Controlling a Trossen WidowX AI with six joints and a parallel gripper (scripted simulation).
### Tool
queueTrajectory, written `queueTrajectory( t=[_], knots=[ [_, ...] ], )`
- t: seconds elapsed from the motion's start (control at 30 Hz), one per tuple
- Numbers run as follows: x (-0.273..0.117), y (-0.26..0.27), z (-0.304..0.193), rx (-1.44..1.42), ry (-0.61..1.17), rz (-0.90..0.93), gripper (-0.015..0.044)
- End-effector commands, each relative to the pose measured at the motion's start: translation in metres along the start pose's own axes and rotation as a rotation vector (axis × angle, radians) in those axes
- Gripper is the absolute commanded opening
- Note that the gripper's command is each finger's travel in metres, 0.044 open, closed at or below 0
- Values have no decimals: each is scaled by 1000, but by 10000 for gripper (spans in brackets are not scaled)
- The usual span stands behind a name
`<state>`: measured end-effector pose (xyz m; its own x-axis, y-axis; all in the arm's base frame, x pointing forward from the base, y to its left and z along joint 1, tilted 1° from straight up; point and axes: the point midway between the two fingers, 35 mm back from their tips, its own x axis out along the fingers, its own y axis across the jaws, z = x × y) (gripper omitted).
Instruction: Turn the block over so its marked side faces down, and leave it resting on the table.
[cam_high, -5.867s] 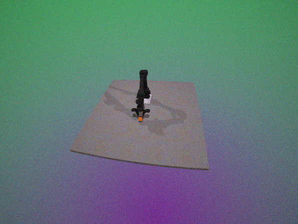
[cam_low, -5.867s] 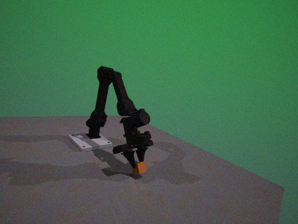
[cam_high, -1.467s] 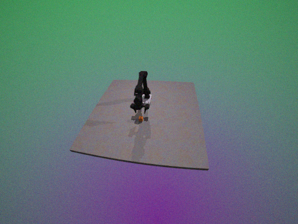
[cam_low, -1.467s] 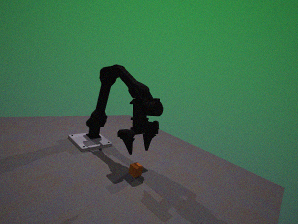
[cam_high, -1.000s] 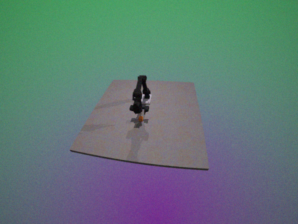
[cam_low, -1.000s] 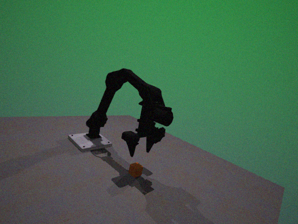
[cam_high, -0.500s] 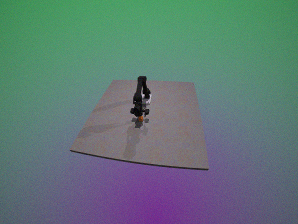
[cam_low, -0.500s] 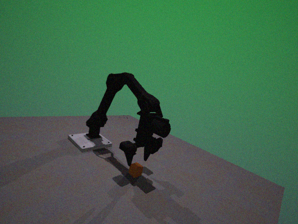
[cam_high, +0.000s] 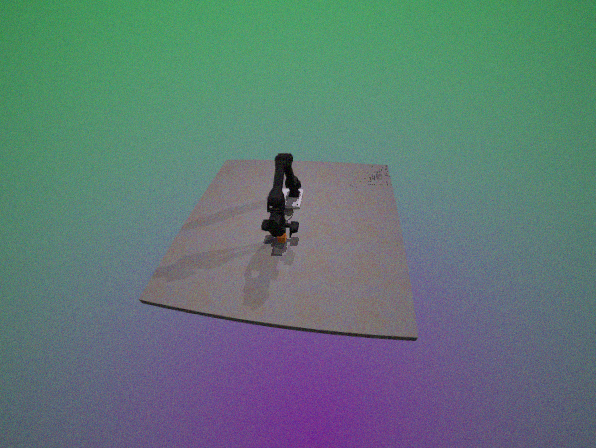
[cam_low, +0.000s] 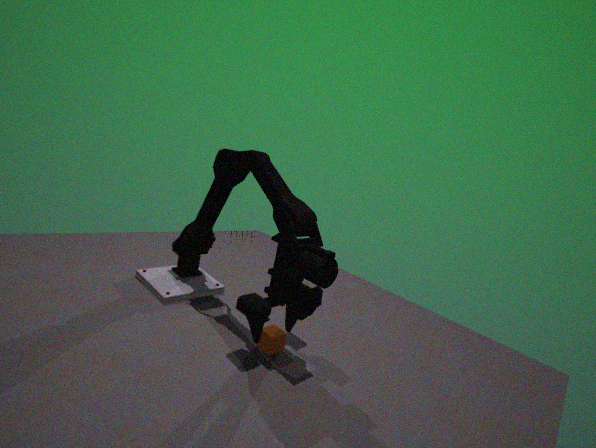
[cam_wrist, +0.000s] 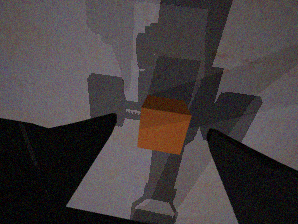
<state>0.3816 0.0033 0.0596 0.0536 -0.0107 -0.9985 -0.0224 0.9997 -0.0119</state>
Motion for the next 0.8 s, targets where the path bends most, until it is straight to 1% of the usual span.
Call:
queueTrajectory(
  t=[0.0,0.33,0.77],
  knots=[
    [3,-1,0,2,-2,-4,440],
    [3,-1,0,2,-2,-4,177],
    [3,-1,0,2,-2,-4,91]
  ],
)
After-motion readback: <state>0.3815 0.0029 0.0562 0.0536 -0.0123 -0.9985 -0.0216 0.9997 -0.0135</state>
